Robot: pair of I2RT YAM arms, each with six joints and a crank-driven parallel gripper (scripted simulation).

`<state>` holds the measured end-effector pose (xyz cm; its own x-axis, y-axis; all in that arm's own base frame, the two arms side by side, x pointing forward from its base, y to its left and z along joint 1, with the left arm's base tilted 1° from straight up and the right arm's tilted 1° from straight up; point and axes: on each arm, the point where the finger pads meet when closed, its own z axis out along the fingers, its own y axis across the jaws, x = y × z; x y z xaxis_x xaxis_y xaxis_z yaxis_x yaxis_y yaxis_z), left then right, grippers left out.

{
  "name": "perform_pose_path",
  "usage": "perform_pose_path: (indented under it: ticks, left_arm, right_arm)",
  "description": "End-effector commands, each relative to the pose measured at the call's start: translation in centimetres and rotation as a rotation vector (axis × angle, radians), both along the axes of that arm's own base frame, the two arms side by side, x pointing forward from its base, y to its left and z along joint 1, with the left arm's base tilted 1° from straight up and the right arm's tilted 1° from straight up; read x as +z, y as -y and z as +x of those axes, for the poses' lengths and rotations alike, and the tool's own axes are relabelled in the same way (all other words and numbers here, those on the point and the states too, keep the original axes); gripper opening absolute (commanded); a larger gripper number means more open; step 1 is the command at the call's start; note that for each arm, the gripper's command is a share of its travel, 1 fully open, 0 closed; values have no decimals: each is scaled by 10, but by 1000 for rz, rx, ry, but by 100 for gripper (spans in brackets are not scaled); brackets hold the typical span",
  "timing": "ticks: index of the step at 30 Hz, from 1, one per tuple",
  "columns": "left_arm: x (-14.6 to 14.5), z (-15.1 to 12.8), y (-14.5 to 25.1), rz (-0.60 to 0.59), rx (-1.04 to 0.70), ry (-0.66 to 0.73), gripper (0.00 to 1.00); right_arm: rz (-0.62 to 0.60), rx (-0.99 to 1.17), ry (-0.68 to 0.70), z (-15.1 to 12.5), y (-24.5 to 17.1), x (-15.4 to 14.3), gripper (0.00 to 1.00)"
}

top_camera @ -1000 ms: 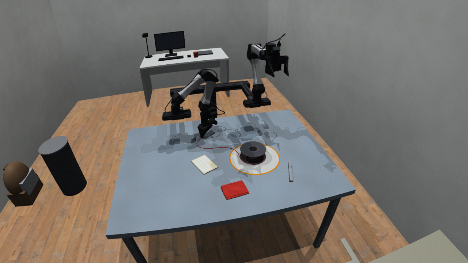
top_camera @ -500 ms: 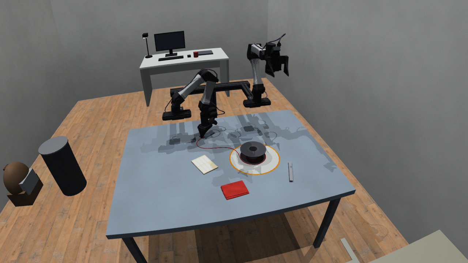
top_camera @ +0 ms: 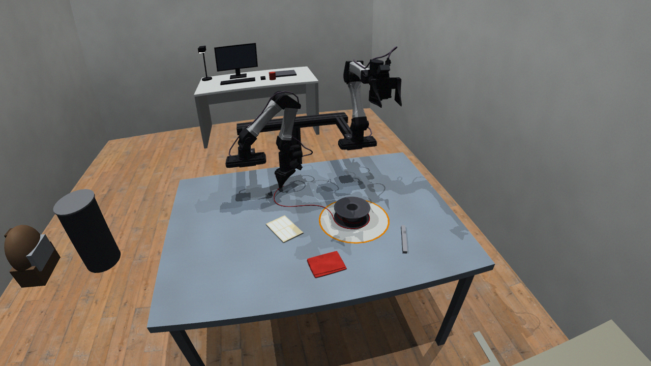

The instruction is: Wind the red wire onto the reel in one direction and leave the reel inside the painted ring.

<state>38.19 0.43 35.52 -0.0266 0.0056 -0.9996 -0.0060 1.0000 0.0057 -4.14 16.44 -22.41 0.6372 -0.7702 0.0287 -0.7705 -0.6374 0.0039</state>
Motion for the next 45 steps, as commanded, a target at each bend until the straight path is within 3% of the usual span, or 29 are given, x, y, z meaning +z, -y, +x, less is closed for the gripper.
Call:
perform_pose_path:
  ticks: [1, 34, 45]
  left_arm:
    - [5, 1, 4, -6, -6, 27, 100]
    - [5, 1, 4, -6, -6, 27, 100]
    - [5, 1, 4, -6, -6, 27, 96]
  right_arm:
    - [16, -1, -6, -7, -11, 15, 0]
    - [16, -1, -6, -5, -6, 3, 0]
    - [16, -1, -6, -5, -6, 3, 0]
